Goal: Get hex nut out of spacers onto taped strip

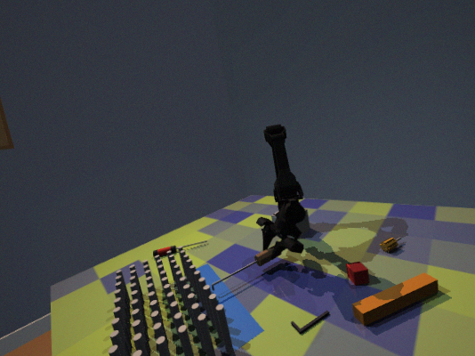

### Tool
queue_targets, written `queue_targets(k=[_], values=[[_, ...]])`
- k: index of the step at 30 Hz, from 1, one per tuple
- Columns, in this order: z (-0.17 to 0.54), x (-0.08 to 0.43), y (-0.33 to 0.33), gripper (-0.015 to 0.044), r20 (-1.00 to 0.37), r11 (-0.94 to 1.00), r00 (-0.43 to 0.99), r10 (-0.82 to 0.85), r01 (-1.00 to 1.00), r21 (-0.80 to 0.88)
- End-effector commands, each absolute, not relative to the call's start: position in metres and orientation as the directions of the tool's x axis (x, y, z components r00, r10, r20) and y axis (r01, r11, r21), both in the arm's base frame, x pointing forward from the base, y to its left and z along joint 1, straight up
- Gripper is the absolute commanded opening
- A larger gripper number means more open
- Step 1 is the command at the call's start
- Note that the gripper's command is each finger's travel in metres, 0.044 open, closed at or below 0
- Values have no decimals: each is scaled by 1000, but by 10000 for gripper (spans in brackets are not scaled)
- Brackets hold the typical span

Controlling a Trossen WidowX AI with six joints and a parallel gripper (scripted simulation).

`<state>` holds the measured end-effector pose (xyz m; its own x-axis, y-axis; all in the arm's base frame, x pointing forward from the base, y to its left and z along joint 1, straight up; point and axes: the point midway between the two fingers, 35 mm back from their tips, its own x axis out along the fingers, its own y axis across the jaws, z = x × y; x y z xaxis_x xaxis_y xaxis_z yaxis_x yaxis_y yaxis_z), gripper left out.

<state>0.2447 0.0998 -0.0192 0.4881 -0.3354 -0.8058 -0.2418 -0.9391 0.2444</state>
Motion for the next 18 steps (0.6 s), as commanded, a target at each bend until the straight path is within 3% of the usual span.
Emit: queue_targets(k=[1,18], values=[[-15,230,101,0,-800,-937,493,-342,-247,248],[65,236,109,0,-799,-937,495,-341,-248,246]])
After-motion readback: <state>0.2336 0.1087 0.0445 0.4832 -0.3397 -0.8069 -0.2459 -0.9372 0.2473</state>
